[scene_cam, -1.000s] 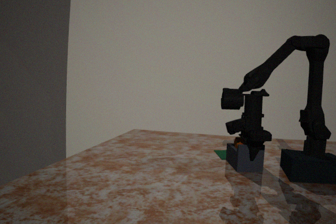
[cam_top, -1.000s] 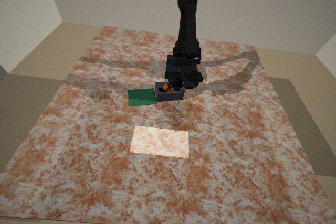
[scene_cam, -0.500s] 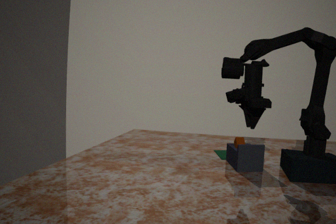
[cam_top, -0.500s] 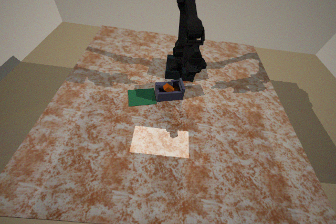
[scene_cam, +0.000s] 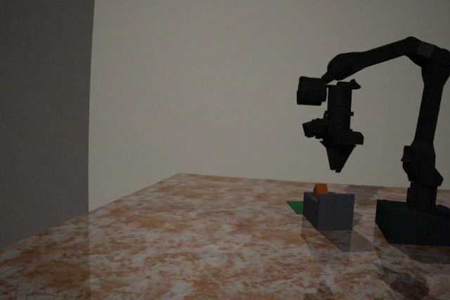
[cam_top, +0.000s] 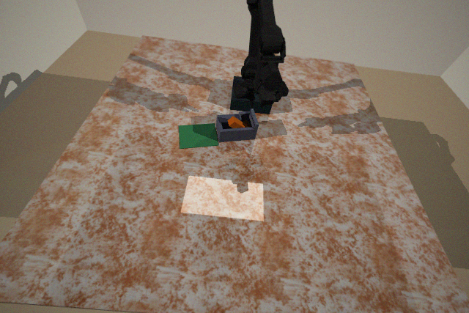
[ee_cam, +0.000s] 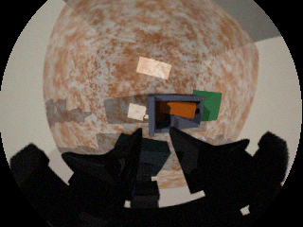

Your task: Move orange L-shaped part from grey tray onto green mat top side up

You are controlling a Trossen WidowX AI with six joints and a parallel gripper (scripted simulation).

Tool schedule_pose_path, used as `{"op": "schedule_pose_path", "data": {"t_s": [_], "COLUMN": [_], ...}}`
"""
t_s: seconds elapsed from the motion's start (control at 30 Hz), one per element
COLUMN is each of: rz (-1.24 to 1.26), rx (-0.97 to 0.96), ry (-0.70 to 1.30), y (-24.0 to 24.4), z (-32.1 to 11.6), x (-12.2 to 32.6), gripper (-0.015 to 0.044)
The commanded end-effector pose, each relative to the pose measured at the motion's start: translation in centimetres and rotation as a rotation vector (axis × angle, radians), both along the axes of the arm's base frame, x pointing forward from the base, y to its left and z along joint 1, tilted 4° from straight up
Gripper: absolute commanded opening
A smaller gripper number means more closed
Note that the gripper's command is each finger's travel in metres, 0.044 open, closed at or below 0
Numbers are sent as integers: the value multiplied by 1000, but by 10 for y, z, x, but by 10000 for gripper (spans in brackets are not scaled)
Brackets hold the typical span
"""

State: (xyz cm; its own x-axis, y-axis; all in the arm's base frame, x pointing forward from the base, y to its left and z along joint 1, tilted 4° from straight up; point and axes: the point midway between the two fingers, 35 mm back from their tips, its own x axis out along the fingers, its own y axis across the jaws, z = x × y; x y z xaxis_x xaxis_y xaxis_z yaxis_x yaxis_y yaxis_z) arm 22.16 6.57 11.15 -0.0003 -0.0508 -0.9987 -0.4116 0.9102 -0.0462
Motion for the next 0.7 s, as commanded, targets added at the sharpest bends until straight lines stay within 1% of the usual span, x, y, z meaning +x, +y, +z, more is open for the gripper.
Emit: {"op": "schedule_pose_path", "data": {"t_s": [0.0, 0.23, 0.33, 0.37, 0.47, 0.67], "rz": [0, 0, -113, -187, -482, -1169], "rx": [0, 0, -1, -2, -4, -11], "ry": [0, 0, -6, -9, -24, -61], "y": [0, 0, -4, -7, -18, -48], "z": [0, 0, 0, 0, 1, 3], "x": [0, 0, 4, 6, 14, 31], "gripper": [180, 180, 259, 280, 280, 280]}}
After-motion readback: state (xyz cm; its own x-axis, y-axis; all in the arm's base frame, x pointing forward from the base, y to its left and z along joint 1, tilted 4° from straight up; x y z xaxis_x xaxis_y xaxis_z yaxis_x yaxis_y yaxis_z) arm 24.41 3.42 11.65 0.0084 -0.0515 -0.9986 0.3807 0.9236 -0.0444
